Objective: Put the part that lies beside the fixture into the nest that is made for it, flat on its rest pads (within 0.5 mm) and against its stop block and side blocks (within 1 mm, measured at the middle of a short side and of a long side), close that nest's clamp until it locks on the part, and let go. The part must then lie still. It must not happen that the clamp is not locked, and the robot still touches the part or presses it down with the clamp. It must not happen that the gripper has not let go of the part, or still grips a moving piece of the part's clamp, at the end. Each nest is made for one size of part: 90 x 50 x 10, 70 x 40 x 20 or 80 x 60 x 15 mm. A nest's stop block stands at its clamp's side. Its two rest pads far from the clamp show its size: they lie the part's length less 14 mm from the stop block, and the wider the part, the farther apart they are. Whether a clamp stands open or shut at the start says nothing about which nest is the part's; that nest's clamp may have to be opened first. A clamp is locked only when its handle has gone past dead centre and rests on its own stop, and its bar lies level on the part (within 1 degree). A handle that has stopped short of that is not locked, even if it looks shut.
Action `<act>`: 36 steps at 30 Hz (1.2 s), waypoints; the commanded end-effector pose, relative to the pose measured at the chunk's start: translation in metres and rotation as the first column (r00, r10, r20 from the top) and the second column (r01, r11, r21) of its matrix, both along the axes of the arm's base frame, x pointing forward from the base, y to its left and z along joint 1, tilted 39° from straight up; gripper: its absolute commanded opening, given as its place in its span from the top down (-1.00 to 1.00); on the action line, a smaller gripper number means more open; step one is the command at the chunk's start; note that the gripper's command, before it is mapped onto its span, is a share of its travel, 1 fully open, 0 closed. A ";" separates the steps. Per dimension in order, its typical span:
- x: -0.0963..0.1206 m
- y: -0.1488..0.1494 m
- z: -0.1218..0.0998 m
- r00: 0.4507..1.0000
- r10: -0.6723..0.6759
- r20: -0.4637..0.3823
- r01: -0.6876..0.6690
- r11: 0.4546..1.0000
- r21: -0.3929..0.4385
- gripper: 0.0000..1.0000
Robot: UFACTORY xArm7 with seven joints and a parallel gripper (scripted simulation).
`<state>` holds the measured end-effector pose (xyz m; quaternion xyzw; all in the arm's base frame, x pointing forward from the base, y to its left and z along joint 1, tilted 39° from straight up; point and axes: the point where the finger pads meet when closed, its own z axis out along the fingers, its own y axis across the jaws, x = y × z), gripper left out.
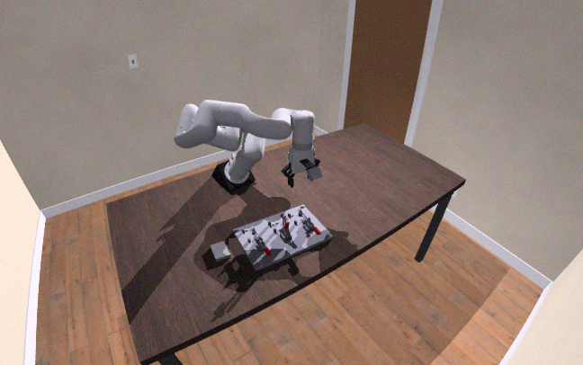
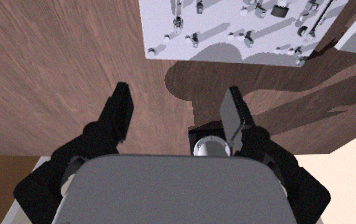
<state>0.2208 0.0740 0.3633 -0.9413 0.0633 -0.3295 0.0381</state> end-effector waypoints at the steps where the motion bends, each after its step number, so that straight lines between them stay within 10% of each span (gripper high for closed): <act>1: 0.000 0.000 0.001 1.000 0.000 0.003 0.000 1.000 0.001 1.00; 33: 0.000 0.000 0.001 1.000 0.000 0.003 0.000 1.000 0.001 1.00; 34: 0.000 0.000 0.001 1.000 0.000 0.003 0.000 1.000 0.001 -1.00; 36: 0.000 0.000 0.001 1.000 0.000 0.003 0.000 1.000 0.001 -1.00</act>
